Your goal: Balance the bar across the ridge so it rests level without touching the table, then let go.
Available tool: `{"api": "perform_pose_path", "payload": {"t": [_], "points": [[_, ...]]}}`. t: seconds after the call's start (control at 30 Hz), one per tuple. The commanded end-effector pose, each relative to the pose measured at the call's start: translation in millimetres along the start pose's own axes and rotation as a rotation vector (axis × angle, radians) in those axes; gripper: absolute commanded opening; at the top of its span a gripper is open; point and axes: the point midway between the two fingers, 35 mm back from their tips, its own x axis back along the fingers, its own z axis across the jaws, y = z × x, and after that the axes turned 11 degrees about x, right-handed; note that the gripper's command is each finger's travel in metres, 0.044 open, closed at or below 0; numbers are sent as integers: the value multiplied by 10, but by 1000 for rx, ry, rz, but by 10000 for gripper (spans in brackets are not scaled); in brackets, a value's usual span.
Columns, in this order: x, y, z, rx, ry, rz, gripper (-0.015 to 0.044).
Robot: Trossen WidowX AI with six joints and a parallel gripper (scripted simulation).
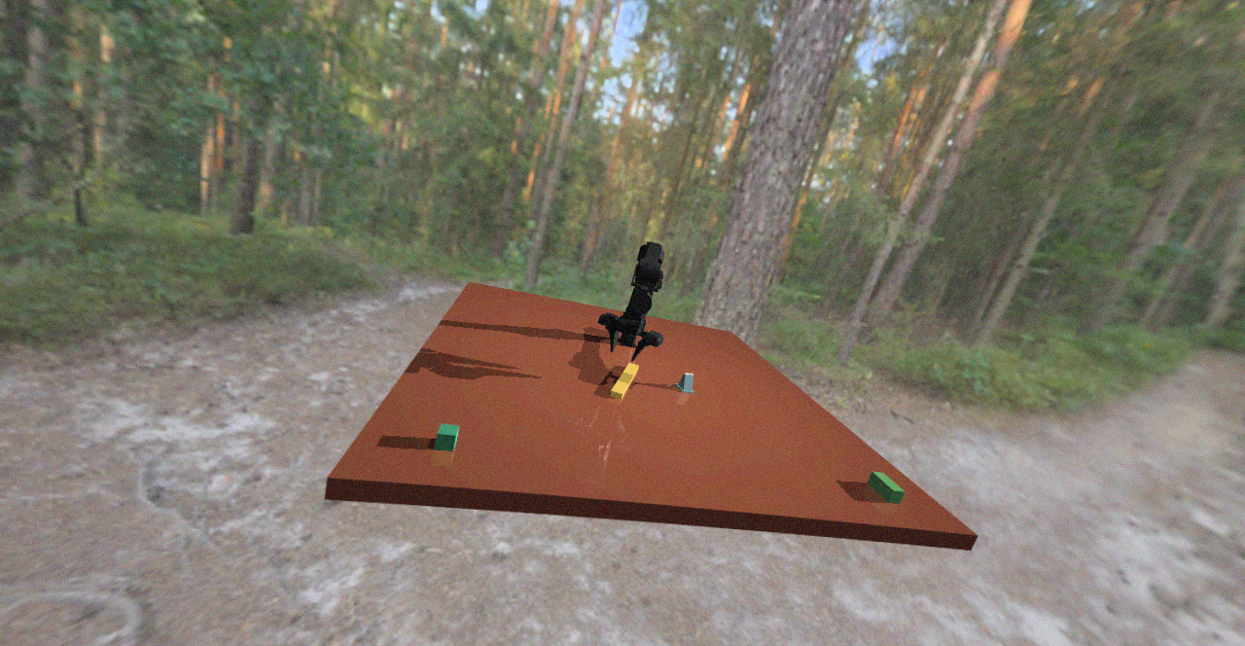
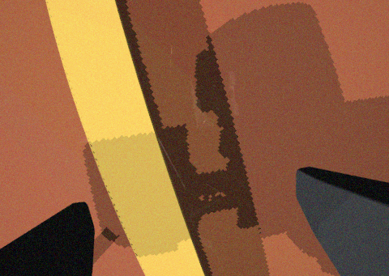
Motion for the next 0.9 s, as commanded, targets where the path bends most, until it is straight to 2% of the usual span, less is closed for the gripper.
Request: {"api": "perform_pose_path", "payload": {"t": [0.0,0.23,0.5,0.87], "points": [[-61,-4,192,131,49,35,315],[-106,-8,228,154,58,42,315],[-510,-29,249,154,58,42,315],[-590,-32,254,154,58,42,315]]}}
